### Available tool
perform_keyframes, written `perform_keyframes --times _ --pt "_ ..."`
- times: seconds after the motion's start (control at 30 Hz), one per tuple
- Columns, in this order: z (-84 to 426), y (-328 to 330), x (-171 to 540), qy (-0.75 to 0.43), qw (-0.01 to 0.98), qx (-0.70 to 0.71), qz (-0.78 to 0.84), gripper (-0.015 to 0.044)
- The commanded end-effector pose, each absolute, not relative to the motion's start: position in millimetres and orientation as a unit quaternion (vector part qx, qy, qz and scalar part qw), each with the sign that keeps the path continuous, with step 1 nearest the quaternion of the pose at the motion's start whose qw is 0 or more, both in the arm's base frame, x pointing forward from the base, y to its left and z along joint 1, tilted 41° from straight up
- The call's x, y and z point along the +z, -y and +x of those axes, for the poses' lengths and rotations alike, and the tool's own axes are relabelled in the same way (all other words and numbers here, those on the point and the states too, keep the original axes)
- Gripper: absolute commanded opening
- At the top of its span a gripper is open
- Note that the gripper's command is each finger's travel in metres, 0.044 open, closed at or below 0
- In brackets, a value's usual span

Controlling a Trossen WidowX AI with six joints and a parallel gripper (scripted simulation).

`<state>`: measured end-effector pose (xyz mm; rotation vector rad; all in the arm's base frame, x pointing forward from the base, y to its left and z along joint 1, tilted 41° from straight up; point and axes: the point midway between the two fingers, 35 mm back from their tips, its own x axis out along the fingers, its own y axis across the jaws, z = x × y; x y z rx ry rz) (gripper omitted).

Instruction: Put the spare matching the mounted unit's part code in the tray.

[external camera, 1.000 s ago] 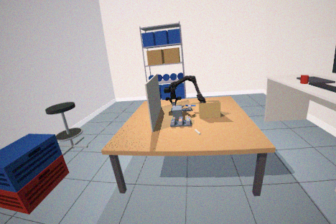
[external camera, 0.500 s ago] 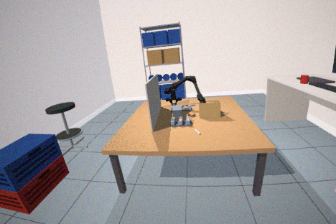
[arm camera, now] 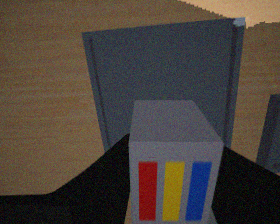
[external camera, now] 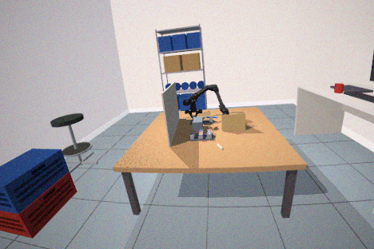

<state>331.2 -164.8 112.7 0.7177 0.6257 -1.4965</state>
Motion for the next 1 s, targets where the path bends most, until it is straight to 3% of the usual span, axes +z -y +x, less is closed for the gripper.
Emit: perform_keyframes --times 0.0,0.6,0.97 --pt "330 166 108 -0.278 0.632 -0.652 0.313 0.0" --pt "327 176 98 -0.277 0.633 -0.653 0.312 0.0" --pt "327 175 102 -0.272 0.632 -0.655 0.312 0.0289"
